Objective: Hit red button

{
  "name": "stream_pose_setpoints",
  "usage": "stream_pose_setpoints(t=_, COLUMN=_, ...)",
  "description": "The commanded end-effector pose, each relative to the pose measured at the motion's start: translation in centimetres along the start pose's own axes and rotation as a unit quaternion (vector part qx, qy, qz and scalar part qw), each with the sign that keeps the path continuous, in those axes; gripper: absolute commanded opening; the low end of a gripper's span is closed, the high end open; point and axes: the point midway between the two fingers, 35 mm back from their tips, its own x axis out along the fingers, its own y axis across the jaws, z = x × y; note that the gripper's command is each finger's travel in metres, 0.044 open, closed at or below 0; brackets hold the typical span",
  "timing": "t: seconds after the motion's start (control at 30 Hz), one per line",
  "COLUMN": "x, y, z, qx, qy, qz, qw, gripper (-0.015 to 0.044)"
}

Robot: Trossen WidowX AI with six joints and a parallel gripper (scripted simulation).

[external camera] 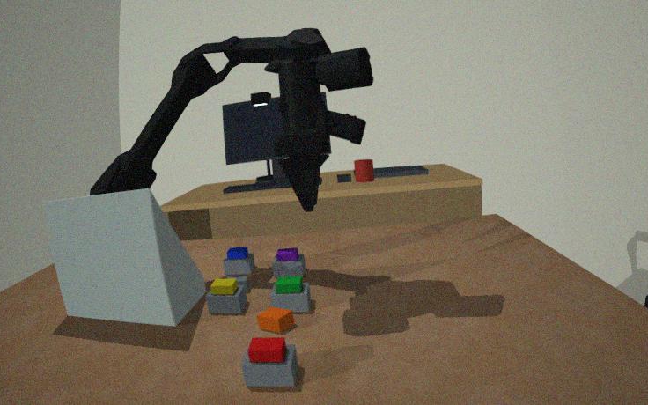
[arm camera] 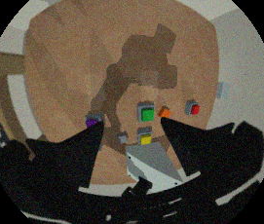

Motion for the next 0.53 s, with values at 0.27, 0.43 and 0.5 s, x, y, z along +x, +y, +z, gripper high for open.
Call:
stream_pose_setpoints(t=0.27, x=-1.5, y=14.7, z=-8.8, qx=0.001, qy=0.007, qz=0.037, qw=0.999, gripper=0.04)
stream_pose_setpoints(t=0.43, x=-1.6, y=14.7, z=-8.8, qx=0.001, qy=0.007, qz=0.037, qw=0.999, gripper=0.04)
stream_pose_setpoints(t=0.5, x=-1.6, y=14.7, z=-8.8, qx=0.001, qy=0.007, qz=0.037, qw=0.999, gripper=0.04)
